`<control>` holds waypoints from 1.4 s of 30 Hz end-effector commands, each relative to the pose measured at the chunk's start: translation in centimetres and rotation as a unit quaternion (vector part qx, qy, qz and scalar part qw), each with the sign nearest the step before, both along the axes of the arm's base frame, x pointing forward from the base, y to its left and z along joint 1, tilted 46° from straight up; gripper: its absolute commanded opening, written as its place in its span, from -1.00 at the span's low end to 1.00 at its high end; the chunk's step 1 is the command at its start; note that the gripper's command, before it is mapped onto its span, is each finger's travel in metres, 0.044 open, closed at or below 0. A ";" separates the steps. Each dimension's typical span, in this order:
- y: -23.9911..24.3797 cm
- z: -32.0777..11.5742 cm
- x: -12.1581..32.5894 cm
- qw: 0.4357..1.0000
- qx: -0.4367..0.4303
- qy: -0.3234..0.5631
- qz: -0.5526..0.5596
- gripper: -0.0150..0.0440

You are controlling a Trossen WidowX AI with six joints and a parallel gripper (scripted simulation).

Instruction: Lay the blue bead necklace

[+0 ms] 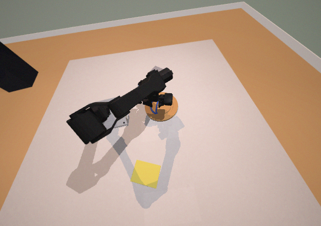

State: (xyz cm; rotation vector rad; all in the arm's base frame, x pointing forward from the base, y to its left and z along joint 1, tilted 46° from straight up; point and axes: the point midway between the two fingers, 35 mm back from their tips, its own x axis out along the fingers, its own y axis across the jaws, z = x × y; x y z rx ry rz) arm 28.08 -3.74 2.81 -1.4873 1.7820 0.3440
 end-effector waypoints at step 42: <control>-2.5 -2.7 0.1 1.000 0.003 0.007 0.006 -0.44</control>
